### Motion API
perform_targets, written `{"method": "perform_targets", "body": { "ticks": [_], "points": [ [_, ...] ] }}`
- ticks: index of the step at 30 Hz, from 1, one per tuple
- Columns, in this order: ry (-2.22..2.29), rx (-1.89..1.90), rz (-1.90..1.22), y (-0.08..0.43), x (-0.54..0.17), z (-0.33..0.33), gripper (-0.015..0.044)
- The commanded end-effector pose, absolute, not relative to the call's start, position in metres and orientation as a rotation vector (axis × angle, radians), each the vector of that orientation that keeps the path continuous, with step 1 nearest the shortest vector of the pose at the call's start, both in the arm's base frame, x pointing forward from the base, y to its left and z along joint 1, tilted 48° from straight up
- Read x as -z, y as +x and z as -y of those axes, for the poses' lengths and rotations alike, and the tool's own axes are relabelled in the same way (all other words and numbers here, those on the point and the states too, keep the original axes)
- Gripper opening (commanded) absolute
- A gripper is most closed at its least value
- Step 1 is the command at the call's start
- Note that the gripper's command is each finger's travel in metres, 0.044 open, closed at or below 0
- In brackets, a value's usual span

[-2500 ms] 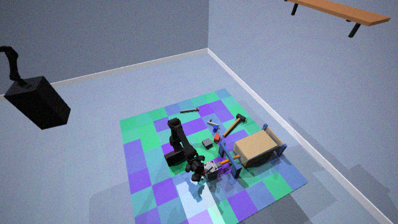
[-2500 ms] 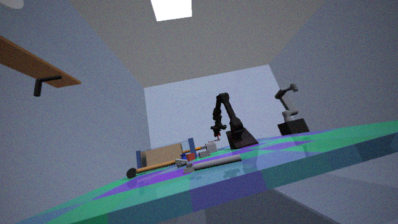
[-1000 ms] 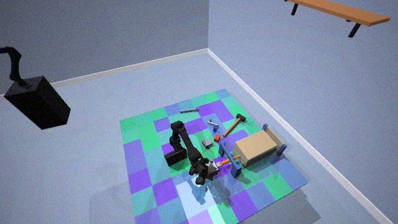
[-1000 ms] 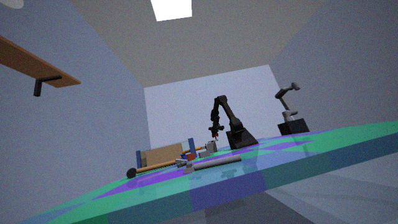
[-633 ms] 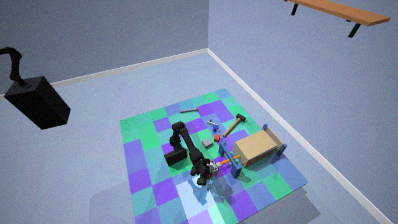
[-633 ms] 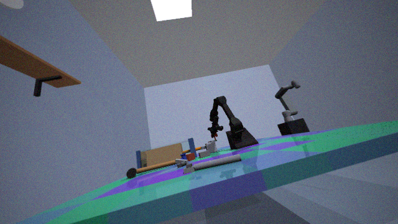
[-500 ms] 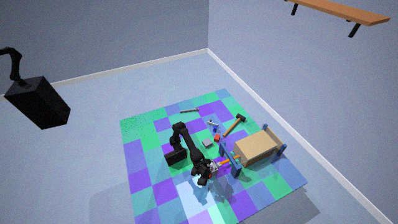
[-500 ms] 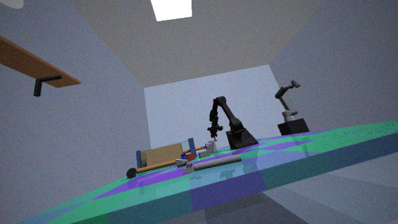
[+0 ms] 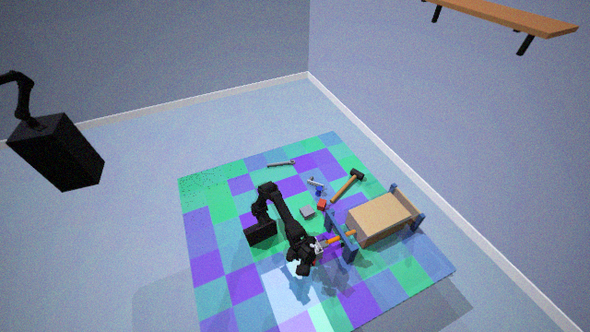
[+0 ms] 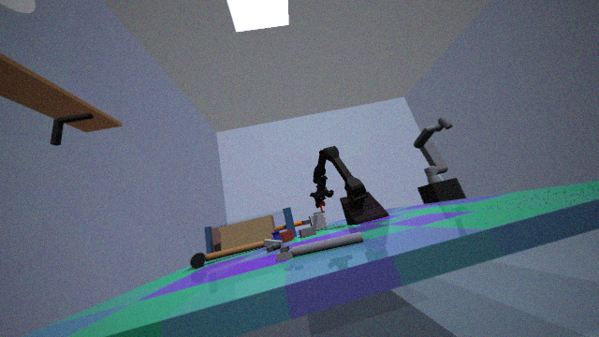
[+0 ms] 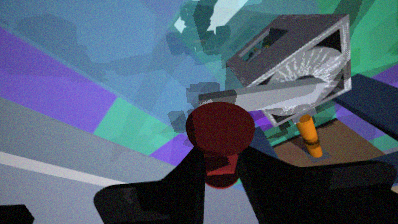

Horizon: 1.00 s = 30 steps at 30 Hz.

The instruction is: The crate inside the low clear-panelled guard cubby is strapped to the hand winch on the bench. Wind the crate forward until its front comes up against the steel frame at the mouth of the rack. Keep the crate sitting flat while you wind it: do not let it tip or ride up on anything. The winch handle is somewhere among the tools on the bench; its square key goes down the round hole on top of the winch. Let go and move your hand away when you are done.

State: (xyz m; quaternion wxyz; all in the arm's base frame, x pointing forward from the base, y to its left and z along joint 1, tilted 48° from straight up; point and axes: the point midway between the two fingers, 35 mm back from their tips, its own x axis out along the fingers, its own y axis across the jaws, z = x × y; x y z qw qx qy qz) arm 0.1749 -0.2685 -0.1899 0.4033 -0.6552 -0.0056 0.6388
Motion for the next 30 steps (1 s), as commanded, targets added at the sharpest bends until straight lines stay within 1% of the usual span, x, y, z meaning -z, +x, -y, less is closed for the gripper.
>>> {"method": "perform_targets", "body": {
  "ticks": [1, 30],
  "points": [
    [-1.663, -1.607, 0.023, 0.185, 0.195, 0.268, 0.0],
    [-1.666, -1.604, 0.025, 0.216, 0.204, 0.268, 0.0]
  ]
}}
